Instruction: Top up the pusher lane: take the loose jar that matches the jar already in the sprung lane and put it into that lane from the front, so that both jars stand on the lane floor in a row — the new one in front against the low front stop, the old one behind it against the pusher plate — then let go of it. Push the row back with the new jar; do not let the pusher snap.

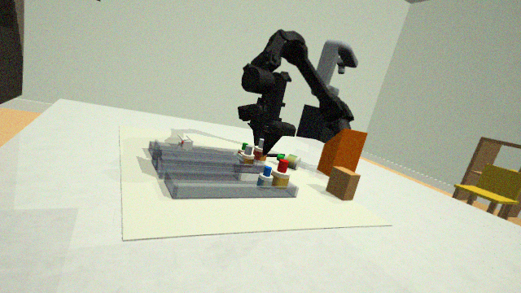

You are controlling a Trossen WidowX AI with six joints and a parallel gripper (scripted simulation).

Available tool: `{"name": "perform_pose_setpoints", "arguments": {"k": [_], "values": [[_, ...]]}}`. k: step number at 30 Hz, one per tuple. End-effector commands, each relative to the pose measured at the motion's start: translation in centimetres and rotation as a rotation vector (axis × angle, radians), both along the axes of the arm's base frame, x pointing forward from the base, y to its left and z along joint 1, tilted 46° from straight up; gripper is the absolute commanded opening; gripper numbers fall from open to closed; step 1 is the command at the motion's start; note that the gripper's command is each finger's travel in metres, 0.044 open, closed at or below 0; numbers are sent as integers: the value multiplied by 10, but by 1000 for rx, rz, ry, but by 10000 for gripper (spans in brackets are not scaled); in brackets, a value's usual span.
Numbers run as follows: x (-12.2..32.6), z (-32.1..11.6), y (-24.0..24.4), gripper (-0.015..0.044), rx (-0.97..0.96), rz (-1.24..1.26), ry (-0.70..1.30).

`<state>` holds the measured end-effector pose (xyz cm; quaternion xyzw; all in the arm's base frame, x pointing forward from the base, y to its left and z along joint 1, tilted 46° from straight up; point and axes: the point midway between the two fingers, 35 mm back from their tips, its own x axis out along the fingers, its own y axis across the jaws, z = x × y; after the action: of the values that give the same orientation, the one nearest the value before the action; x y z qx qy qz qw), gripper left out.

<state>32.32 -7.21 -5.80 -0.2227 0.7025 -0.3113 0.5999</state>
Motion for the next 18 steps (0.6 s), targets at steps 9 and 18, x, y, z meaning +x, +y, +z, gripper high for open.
{"name": "perform_pose_setpoints", "arguments": {"k": [9, 18], "values": [[12, 4, -1, 0, -10, 8, -25], [13, 4, -1, 0, -10, 8, -25]]}}
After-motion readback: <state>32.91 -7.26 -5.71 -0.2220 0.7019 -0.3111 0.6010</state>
